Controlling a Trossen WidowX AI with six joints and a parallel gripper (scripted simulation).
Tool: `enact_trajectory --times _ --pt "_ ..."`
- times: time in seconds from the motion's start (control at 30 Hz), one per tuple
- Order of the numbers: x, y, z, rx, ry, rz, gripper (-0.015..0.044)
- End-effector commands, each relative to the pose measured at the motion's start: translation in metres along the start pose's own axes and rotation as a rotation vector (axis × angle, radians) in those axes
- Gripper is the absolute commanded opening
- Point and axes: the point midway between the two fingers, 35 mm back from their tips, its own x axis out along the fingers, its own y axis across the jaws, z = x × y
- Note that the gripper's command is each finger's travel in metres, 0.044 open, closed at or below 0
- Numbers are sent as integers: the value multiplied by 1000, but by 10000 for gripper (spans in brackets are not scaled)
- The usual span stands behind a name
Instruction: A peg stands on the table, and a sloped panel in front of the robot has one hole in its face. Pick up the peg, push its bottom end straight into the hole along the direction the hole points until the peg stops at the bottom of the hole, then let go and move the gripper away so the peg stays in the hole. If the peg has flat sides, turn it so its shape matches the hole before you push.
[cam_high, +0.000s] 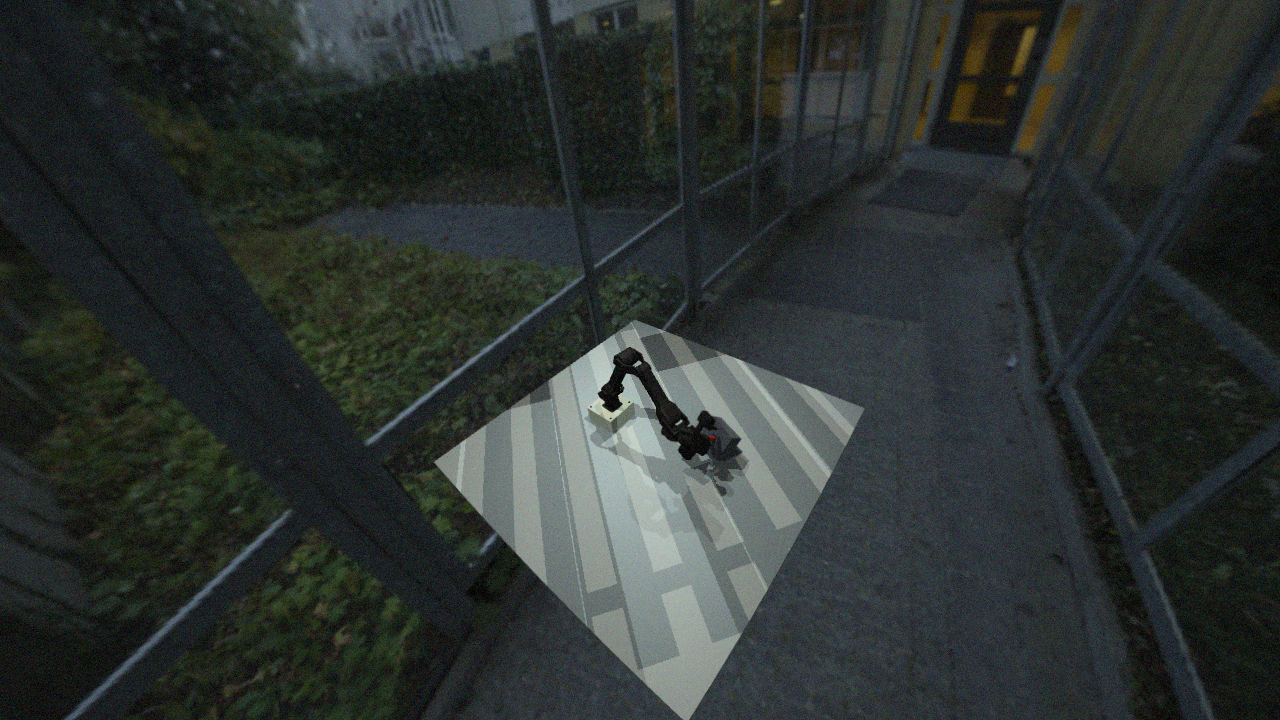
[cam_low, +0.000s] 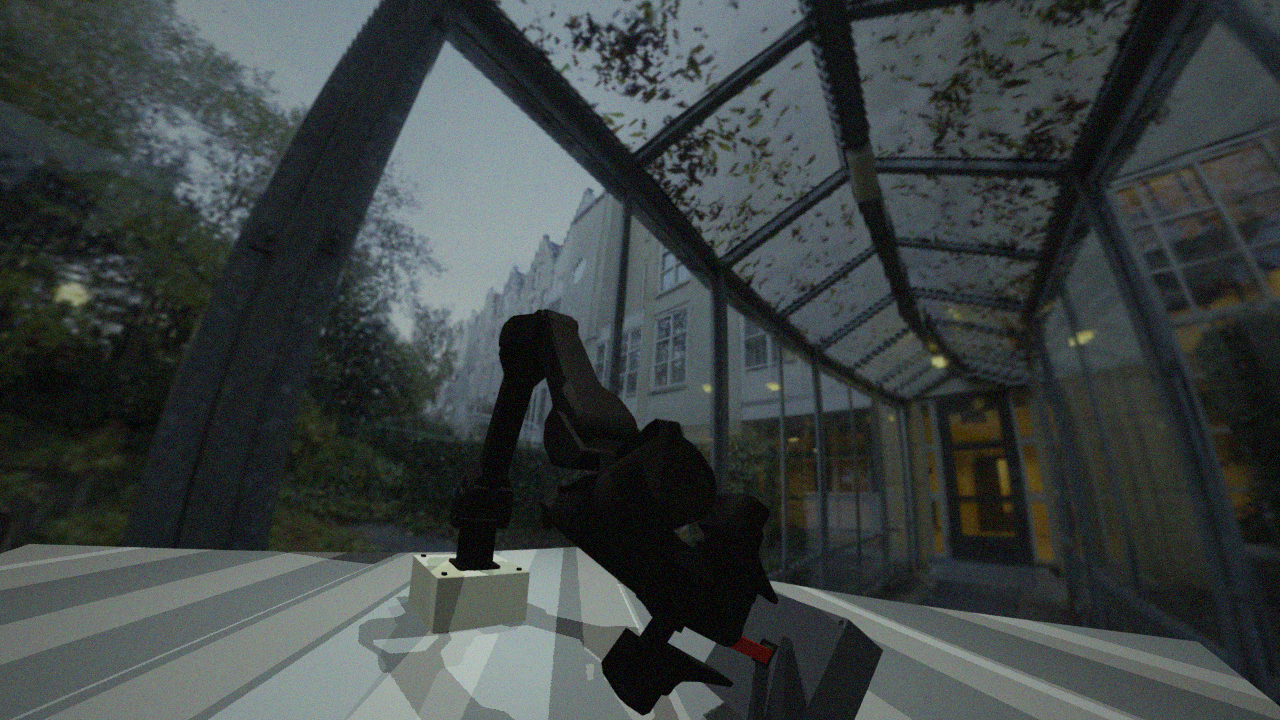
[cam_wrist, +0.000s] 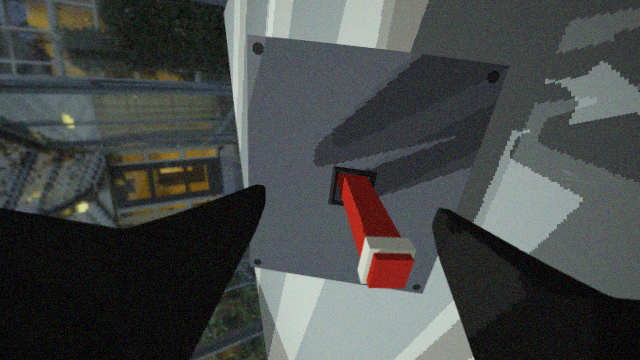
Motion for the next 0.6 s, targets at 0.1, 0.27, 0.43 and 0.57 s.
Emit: enact_trajectory --times 0.1,0.27,0.43,0.57 --pt "-10 0 1 -1 0 -3 440" --pt "-20 -1 2 0 2 -7 440" --pt "-29 -2 3 2 3 -10 440" --pt "-36 -3 4 3 4 -11 440"
